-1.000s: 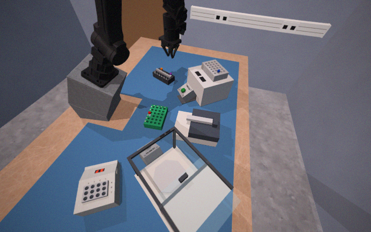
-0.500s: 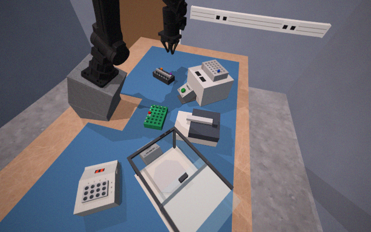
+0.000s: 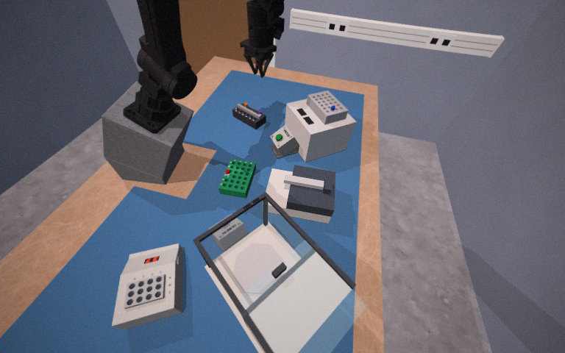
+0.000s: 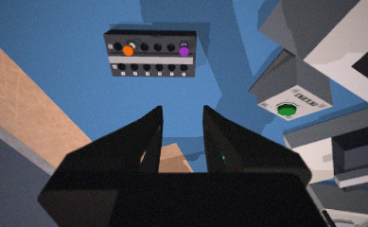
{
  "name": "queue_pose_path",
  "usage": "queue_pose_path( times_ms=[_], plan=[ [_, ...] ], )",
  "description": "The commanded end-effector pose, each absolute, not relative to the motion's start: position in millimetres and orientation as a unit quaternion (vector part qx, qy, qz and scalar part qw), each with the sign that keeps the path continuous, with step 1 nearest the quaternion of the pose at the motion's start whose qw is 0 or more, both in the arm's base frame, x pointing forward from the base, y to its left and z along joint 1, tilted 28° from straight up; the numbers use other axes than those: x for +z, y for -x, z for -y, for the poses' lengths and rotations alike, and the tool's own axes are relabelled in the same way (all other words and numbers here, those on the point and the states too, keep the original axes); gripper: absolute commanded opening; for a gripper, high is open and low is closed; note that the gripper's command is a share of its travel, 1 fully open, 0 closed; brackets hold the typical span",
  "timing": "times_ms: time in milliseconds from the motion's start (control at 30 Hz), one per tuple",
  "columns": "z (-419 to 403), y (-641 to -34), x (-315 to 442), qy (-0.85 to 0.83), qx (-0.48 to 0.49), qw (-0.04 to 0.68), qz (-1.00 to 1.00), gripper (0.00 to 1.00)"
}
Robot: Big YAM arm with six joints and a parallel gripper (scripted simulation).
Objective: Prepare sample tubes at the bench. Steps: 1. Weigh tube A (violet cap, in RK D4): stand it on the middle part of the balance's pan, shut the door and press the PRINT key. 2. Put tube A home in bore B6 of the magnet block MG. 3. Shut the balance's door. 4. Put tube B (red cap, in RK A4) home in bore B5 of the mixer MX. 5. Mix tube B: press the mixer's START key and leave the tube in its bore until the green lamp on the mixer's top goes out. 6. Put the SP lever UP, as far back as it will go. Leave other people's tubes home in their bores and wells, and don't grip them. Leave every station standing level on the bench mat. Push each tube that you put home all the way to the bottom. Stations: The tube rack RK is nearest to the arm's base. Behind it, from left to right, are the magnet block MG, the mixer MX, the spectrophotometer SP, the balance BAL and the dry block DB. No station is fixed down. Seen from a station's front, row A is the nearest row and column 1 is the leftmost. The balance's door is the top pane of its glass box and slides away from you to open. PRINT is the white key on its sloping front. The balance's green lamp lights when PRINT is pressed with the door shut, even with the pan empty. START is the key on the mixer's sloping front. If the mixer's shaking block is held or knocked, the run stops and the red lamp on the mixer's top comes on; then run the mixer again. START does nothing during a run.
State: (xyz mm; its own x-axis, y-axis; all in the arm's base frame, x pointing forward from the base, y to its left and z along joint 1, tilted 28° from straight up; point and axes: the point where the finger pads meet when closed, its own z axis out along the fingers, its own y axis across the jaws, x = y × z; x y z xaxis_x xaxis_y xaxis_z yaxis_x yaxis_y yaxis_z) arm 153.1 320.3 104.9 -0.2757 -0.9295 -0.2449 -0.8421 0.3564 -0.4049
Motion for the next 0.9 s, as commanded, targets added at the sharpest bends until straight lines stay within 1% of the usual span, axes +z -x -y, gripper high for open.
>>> queue_pose_path(
  times_ms=[0, 100, 200, 867],
  plan=[
    [-339, -149, 134, 0.55, -0.08, 0.243, -0.795, 0.3],
    [-338, -148, 126, 0.554, -0.088, 0.234, -0.794, 0.3],
    [-338, -146, 140, 0.55, -0.079, 0.244, -0.795, 0.3],
    [-335, -131, 168, 0.55, -0.077, 0.244, -0.795, 0.3]
  ],
)
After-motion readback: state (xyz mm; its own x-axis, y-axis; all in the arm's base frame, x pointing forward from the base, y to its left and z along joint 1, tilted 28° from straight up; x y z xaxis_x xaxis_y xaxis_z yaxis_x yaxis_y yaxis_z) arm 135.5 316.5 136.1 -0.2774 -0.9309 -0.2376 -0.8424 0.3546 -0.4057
